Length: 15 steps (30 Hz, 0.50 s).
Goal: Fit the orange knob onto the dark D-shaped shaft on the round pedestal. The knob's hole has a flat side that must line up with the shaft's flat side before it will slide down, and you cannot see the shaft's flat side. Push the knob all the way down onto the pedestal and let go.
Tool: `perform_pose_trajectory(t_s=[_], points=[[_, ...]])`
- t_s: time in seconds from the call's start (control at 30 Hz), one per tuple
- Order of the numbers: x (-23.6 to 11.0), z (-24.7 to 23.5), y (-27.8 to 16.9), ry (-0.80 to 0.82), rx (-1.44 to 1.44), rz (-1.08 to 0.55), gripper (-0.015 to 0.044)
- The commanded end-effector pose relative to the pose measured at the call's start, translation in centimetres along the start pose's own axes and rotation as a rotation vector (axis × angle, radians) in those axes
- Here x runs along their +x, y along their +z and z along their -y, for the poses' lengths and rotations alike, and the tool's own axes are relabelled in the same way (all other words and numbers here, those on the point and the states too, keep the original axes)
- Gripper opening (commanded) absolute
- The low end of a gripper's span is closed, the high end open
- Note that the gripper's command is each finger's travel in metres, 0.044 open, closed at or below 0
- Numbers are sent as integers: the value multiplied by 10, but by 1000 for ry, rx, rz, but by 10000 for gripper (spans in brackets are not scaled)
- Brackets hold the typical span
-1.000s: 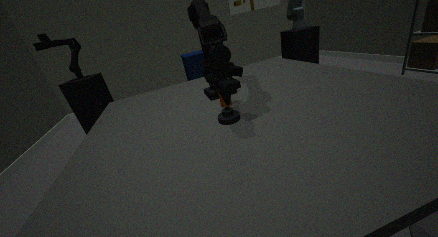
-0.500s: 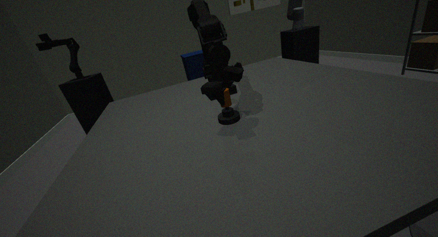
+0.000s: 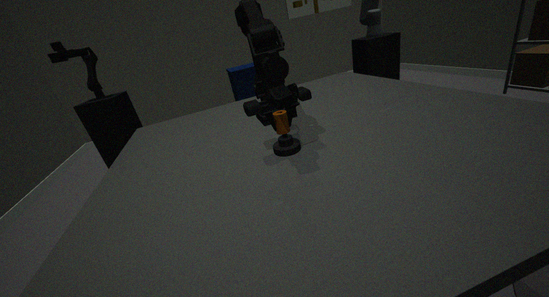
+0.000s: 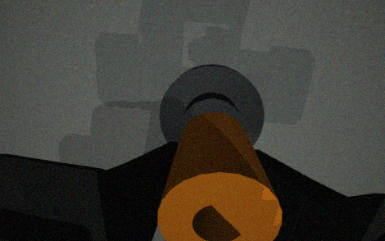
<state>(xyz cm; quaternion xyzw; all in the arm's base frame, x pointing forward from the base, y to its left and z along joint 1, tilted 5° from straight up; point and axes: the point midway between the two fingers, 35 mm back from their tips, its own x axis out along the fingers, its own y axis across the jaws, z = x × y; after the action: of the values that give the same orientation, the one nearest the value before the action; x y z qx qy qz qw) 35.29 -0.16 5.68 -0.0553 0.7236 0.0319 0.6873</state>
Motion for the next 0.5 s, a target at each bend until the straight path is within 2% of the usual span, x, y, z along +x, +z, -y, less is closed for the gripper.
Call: perform_pose_trajectory(t_s=[0.0,0.47], points=[[-2,-2,-3,-4,188,8,0],[0,-3,-2,-4,188,8,0]])
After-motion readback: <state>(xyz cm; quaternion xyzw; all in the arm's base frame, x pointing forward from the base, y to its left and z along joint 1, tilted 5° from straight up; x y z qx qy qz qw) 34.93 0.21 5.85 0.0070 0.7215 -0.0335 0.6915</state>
